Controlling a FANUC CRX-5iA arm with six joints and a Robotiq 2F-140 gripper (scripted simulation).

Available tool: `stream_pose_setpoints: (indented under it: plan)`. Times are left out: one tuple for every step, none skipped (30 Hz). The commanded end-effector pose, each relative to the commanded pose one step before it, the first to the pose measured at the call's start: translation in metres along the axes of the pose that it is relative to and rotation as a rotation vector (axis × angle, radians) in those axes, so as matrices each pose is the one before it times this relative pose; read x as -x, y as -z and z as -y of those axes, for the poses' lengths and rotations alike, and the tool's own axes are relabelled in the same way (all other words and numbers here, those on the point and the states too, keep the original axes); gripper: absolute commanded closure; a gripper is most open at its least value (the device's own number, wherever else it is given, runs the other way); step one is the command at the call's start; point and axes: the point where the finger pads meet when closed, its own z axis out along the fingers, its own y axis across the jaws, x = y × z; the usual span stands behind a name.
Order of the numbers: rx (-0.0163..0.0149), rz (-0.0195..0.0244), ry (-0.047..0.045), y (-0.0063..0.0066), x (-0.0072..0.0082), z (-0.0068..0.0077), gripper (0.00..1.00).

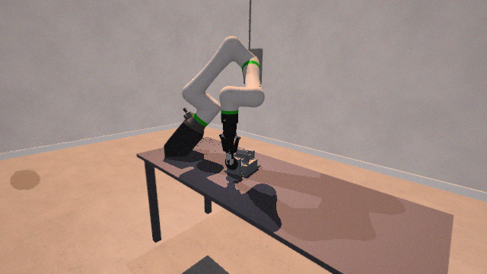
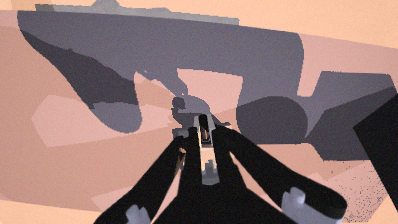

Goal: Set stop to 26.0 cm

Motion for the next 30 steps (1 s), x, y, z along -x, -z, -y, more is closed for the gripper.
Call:
stream_pose_setpoints:
  plan:
    - [0.00044,-0.00013,-0.00013,0.00194,-0.00017,-0.00511,0.96]
    - [0.0,0.0,0.0,0.00025,-0.00001,-0.00154,0.96]
    - [0.0,0.0,0.0,0.0,0.0,0.0,0.96]
    - [0.0,0.0,0.0,0.0,0.0,0.0,0.96]
    - [0.0,0.0,0.0,0.00025,0.0,-0.00154,0.96]
    - [0.0,0.0,0.0,0.00025,0.0,-0.00155,0.96]
    - [0.0,0.0,0.0,0.00008,0.0,-0.00151,0.96]
    - [0.0,0.0,0.0,-0.00002,0.0,-0.00149,0.96]
    - [0.0,0.0,0.0,-0.00002,0.0,-0.0015,0.96]
    - [0.0,0.0,0.0,-0.00004,0.00001,-0.0015,0.96]
    - [0.0,0.0,0.0,-0.00028,-0.00001,-0.00145,0.96]
    - [0.0,0.0,0.0,-0.00028,0.0,-0.00145,0.96]
    - [0.0,0.0,0.0,-0.00028,0.0,-0.00146,0.96]
    - [0.0,0.0,0.0,-0.0004,0.0,-0.00143,0.96]
    - [0.0,0.0,0.0,-0.00054,0.0,-0.00141,0.96]
    - [0.0,0.0,0.0,-0.00054,0.0,-0.00141,0.96]
    - [0.0,0.0,0.0,-0.00054,0.0,-0.00142,0.96]
    - [0.0,0.00001,0.0,-0.0008,0.0,-0.00136,0.96]
    - [0.0,0.0,0.0,-0.00082,0.0,-0.00136,0.96]
    - [0.0,0.0,0.0,0.0,0.0,0.0,0.96]
    - [0.0,0.0,0.0,0.0,0.0,0.0,0.96]
    - [0.0,0.0,0.0,-0.00082,0.0,-0.00137,0.96]
    - [0.0,0.0,0.0,-0.00101,0.0,-0.00133,0.96]
    - [0.0,0.0,0.0,-0.00113,0.0,-0.0013,0.96]
    - [0.0,0.0,0.0,-0.00113,0.0,-0.00131,0.96]
    - [0.0,0.0,0.0,-0.00134,0.0,-0.00127,0.96]
    - [0.0,0.0,0.0,-0.00152,0.0,-0.00123,0.96]
    - [0.00001,-0.00001,0.0,-0.00152,0.0,-0.00125,0.96]
    - [-0.00001,0.00001,0.0,-0.00176,0.0,-0.00104,0.96]
    - [0.0,0.0,0.0,-0.00182,0.0,-0.00101,0.96]
